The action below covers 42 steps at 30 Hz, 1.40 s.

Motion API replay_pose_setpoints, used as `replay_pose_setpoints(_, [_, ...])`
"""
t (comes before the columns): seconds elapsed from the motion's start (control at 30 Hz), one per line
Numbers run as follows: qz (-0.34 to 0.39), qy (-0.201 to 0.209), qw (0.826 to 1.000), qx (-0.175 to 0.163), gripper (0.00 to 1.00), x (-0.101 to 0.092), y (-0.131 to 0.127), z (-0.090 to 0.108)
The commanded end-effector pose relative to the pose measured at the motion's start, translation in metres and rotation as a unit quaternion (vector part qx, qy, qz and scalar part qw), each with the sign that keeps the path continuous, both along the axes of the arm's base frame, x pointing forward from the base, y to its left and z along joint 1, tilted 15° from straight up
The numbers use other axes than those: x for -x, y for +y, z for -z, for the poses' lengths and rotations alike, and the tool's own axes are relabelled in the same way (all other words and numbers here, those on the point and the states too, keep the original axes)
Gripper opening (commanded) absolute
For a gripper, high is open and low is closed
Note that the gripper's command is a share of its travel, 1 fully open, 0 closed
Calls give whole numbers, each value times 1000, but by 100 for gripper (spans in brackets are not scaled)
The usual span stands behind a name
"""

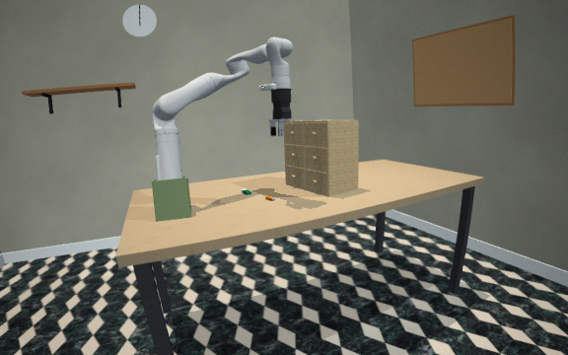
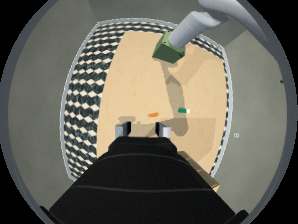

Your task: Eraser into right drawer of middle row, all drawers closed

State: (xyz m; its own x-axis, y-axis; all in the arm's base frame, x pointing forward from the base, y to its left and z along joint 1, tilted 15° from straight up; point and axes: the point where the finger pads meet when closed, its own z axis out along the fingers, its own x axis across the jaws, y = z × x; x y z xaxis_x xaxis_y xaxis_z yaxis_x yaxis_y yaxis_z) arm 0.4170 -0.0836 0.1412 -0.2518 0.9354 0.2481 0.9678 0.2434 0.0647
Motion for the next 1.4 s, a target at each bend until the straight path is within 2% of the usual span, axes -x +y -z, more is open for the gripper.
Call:
replay_pose_setpoints(0.0, [-4, -2, 1000, 0, 100, -1, 1, 0])
replay_pose_setpoints(0.77, [-4, -7, 1000, -1, 100, -1, 1, 0])
replay_pose_setpoints(1.37, [3, -35, 999, -9, 100, -5, 4, 5])
